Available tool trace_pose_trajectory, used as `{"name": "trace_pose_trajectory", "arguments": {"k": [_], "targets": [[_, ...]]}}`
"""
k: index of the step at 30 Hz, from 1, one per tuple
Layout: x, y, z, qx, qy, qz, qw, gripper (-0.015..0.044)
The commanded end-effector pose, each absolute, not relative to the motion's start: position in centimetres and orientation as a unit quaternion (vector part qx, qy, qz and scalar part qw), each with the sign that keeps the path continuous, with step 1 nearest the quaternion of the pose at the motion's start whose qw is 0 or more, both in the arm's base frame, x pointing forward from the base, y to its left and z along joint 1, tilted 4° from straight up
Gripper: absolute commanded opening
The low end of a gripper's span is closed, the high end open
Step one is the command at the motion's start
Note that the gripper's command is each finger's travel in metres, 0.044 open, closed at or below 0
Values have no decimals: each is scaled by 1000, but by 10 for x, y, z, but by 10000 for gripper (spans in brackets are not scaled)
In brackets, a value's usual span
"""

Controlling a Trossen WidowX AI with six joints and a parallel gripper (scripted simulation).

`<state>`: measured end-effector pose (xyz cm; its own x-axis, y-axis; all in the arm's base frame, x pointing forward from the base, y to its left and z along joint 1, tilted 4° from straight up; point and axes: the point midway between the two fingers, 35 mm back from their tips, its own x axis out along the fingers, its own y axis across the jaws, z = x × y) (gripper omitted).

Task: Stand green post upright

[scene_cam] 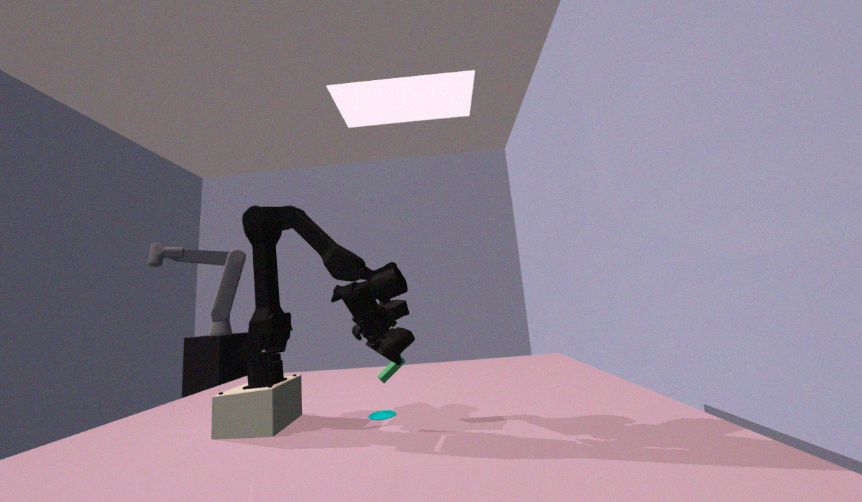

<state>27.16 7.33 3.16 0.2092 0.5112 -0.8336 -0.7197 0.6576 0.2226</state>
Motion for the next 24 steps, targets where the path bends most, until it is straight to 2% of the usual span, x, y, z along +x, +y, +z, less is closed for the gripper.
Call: {"name": "trace_pose_trajectory", "arguments": {"k": [1,24], "targets": [[272,73,31,-102,474,405,775,23],[273,68,30,-63,406,419,810,23]]}}
